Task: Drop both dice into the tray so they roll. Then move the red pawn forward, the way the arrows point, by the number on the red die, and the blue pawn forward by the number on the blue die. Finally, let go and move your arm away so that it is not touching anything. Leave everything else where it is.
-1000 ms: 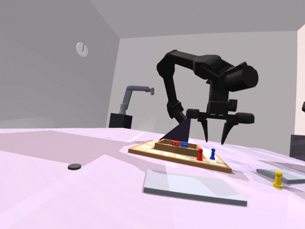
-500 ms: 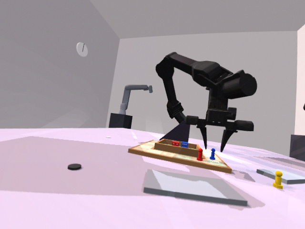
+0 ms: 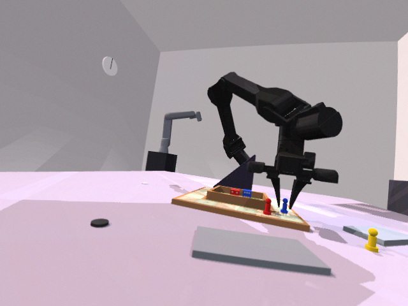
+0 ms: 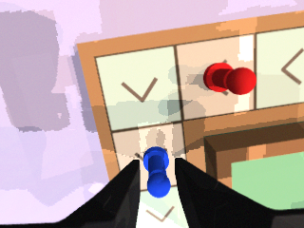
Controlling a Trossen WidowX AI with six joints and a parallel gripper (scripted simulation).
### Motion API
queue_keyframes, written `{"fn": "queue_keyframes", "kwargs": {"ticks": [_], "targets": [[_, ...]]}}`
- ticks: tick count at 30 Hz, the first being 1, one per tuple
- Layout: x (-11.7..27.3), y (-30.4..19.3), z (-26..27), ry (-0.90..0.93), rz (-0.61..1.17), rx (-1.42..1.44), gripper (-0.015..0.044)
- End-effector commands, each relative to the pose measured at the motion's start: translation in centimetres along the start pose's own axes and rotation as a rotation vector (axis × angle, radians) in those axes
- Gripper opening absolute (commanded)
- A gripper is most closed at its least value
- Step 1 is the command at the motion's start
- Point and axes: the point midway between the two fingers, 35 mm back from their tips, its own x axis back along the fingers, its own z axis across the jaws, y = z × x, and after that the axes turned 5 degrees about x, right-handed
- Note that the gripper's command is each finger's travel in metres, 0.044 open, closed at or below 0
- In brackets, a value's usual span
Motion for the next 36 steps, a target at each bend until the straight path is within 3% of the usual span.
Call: {"fn": "queue_keyframes", "kwargs": {"ticks": [1,9,26,36], "targets": [[-0.2,-0.1,0.0,-0.005,0.0,0.005,0.001],[0.2,0.0,0.1,-0.004,0.0,0.005,0.0],[12.4,0.0,0.2,0.001,0.001,0.005,0.0],[11.7,-0.8,0.4,0.001,0.002,0.005,0.0]]}}
